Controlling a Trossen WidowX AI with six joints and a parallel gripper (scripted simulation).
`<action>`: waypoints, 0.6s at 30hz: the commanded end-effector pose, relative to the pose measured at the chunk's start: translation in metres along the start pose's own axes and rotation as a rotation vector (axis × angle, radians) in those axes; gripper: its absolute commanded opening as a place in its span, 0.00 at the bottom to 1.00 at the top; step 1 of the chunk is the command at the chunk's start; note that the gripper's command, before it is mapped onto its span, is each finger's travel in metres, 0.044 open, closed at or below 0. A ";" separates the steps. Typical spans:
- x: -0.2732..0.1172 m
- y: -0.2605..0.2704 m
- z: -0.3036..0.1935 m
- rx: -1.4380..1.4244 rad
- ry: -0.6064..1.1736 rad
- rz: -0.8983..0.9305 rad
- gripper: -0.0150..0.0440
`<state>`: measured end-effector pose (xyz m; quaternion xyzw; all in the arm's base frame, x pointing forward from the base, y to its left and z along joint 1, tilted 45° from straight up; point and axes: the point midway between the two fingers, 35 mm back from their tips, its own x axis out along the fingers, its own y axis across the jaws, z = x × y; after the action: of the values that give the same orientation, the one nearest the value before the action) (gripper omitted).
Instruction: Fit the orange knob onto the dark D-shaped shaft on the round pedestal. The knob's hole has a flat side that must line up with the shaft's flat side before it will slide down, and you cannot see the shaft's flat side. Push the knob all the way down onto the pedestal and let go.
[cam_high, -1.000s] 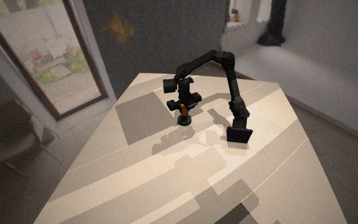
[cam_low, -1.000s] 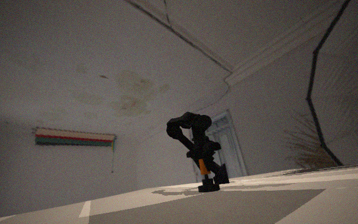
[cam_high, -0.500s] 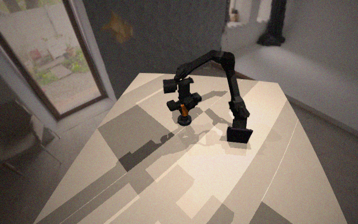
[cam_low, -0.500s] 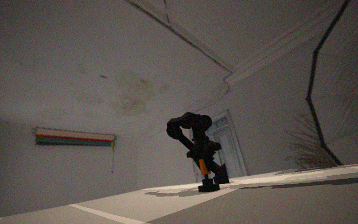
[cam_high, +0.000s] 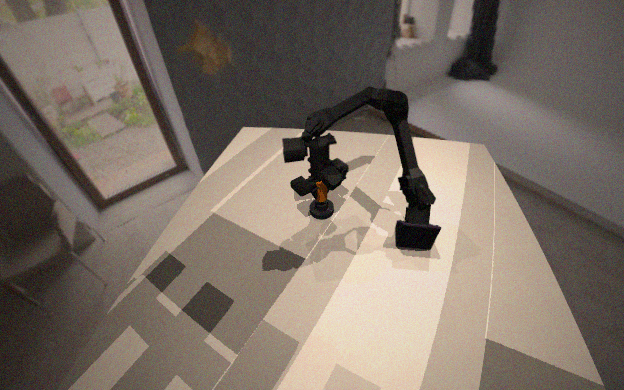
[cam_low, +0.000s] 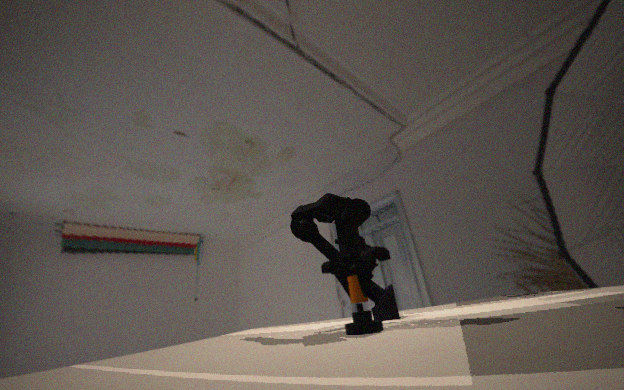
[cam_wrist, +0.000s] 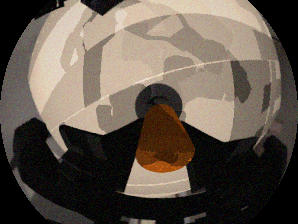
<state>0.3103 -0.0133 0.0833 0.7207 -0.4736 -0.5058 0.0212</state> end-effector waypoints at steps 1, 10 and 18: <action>0.000 -0.001 -0.002 -0.012 0.002 -0.006 0.25; 0.000 0.000 -0.001 -0.012 0.002 -0.005 0.25; 0.001 0.002 0.001 -0.012 0.002 -0.005 0.25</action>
<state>0.3087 -0.0147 0.0827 0.7204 -0.4704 -0.5090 0.0254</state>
